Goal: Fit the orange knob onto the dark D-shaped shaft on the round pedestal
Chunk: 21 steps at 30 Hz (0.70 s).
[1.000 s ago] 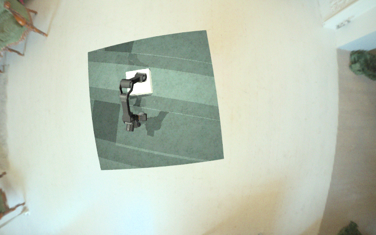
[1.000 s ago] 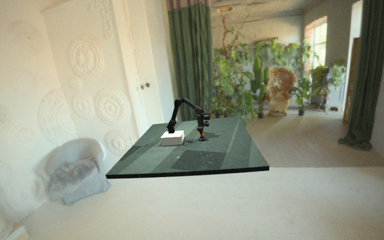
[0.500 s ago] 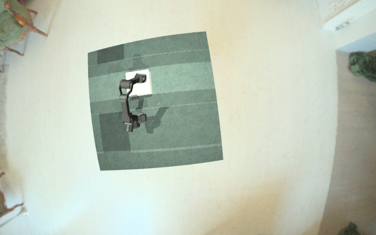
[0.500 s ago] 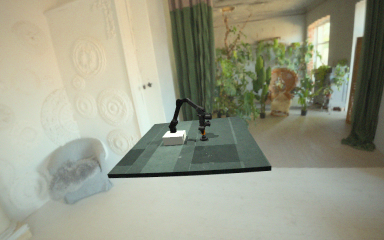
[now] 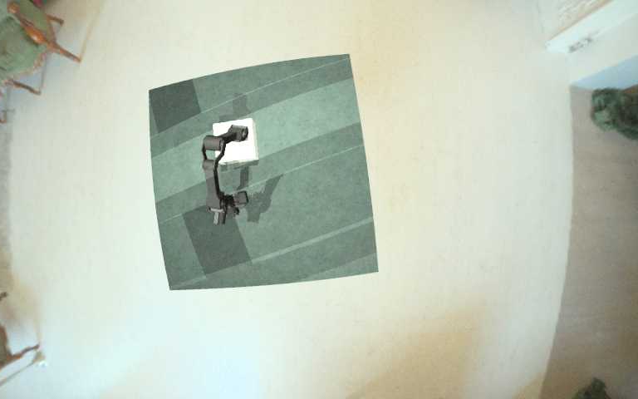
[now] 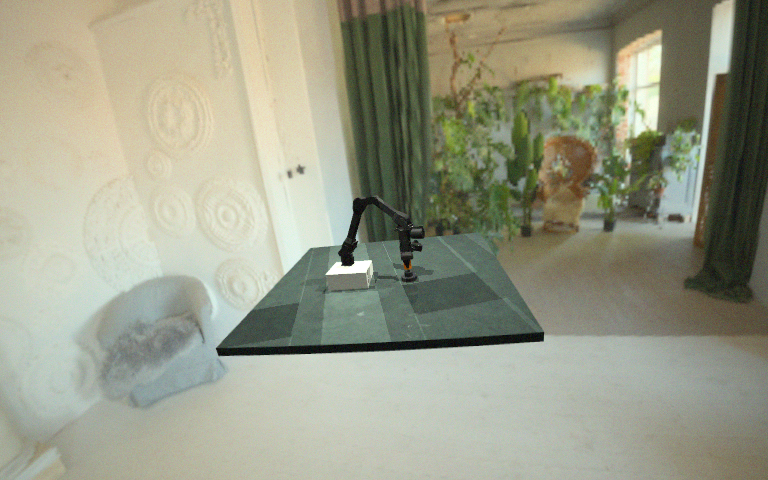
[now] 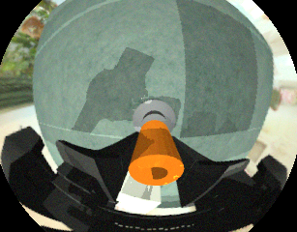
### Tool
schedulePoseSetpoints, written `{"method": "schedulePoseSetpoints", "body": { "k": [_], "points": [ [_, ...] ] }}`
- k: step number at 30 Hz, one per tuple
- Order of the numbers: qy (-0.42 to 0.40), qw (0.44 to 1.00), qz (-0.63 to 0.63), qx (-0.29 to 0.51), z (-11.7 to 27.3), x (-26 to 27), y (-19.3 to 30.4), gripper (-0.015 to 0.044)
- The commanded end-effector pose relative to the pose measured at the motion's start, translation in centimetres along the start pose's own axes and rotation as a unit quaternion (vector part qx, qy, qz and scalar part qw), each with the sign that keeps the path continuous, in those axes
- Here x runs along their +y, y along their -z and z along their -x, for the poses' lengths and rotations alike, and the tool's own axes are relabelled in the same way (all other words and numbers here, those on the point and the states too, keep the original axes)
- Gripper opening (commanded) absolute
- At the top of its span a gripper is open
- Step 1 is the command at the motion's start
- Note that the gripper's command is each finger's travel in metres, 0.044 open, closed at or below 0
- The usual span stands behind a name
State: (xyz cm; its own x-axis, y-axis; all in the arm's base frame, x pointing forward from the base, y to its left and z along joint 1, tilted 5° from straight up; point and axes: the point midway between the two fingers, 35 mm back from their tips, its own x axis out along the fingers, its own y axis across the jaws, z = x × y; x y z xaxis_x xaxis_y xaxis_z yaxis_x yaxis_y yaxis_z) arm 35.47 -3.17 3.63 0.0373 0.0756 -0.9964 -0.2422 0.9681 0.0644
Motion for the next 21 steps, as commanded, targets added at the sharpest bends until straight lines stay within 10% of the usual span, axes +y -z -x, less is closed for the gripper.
{"method": "schedulePoseSetpoints", "body": {
  "k": [1,21],
  "points": [
    [0.000,1.000,0.009,-0.003,-0.04,-0.05,-0.26,0.0000],
    [0.000,1.000,0.009,-0.003,-0.17,-0.02,-0.15,0.0000]
  ]
}}
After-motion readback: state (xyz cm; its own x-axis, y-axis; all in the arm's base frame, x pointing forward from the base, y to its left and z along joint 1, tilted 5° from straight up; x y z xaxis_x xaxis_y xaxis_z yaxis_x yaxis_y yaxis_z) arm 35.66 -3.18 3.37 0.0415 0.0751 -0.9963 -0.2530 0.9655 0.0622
